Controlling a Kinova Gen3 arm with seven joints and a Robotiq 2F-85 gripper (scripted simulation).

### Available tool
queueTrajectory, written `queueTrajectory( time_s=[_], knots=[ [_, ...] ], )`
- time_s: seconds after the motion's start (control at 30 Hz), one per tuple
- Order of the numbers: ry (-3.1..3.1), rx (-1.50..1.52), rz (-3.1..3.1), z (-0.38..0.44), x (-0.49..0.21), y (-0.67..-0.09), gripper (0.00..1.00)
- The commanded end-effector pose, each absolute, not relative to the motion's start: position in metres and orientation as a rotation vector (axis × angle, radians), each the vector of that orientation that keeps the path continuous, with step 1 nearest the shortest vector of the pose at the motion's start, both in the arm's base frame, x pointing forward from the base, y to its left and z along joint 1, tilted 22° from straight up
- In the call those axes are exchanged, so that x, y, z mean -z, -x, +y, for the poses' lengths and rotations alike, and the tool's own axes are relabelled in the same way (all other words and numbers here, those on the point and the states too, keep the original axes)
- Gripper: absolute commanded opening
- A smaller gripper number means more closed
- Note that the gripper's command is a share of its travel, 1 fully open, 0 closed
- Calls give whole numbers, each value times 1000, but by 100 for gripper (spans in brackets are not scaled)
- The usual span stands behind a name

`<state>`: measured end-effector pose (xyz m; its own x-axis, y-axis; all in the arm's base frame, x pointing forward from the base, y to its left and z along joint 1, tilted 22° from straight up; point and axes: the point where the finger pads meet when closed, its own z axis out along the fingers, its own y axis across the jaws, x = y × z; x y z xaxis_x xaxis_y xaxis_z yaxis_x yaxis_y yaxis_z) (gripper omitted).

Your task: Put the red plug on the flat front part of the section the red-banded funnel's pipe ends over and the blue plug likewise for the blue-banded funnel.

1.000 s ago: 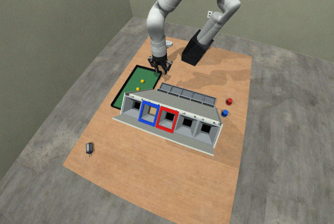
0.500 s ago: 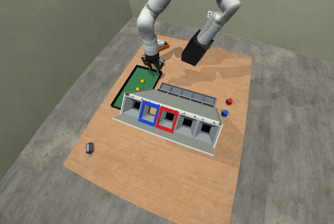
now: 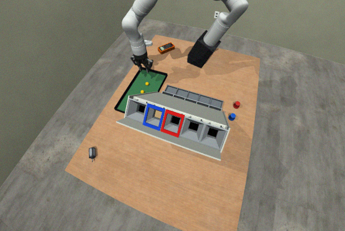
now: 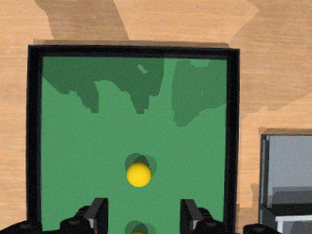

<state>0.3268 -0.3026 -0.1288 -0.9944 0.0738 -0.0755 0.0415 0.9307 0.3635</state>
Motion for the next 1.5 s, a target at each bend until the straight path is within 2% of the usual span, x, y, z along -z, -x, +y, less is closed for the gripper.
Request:
queueTrajectory(
  time_s=[0.0,0.4,0.43,0.63,1.47],
  knots=[
    [-93,-563,3001,-310,133,-326,50],
    [-93,-563,3001,-310,133,-326,50],
    [-92,-562,3001,-285,198,-333,50],
    [-92,-562,3001,-270,236,-337,50],
    [-92,-559,2999,-271,235,-337,50]
  ],
)
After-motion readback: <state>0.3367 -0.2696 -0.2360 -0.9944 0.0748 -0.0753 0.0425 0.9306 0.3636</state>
